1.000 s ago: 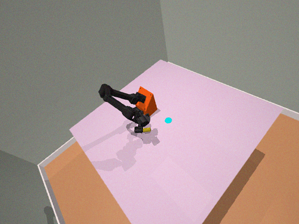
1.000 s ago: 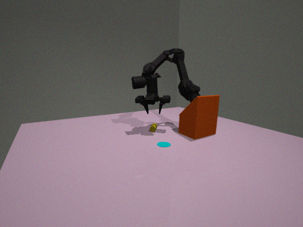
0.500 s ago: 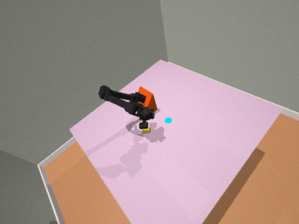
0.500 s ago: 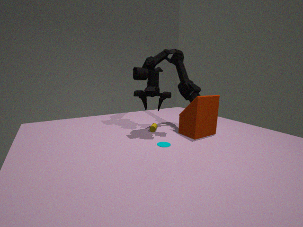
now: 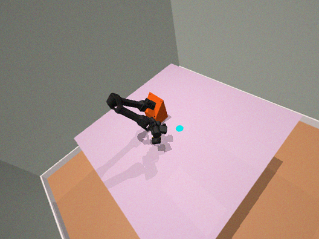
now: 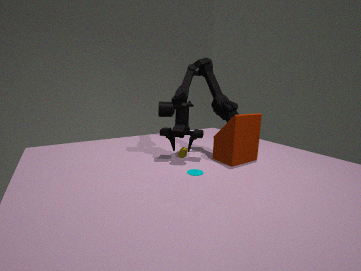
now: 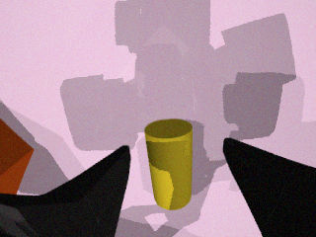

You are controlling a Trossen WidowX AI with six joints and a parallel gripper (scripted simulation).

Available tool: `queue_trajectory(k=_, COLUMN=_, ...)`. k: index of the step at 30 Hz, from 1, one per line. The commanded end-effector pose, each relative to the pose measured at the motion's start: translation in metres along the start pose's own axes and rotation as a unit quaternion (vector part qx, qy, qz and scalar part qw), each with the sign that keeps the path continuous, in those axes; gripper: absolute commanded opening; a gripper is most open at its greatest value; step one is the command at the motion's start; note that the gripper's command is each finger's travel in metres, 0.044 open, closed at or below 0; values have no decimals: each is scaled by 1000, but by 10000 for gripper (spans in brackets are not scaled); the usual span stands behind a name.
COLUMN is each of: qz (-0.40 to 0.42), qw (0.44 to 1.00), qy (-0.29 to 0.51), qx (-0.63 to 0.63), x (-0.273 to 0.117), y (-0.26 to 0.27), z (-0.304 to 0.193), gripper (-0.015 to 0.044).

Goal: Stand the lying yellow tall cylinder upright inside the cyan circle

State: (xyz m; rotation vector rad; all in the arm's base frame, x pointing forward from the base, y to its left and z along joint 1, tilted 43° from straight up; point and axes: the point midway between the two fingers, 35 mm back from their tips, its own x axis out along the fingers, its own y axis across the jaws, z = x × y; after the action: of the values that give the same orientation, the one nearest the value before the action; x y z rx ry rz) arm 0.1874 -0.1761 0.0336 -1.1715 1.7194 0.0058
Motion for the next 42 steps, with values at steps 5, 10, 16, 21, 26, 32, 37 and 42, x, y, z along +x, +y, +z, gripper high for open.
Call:
queue_trajectory(k=5, qz=3, qw=1000, qy=0, qx=-9, x=11, y=5, z=-1, gripper=231)
queue_trajectory(k=10, qz=3, qw=1000, qy=0, qx=-9, x=11, y=5, z=-1, gripper=105)
queue_trajectory(k=16, qz=4, qw=1000, qy=-1, qx=-9, x=7, y=4, z=0, gripper=105)
queue_trajectory(k=21, qz=6, qw=1000, qy=-4, qx=-8, x=-6, y=3, z=4, gripper=105)
queue_trajectory(k=26, qz=8, qw=1000, qy=-6, qx=-8, x=-20, y=2, z=7, gripper=105)
queue_trajectory(k=32, qz=10, qw=1000, qy=-7, qx=-8, x=-38, y=1, z=8, gripper=105)
queue_trajectory(k=37, qz=10, qw=1000, qy=-6, qx=-8, x=-52, y=1, z=8, gripper=105)
queue_trajectory(k=42, qz=9, qw=1000, qy=-6, qx=-8, x=-68, y=2, z=7, gripper=105)
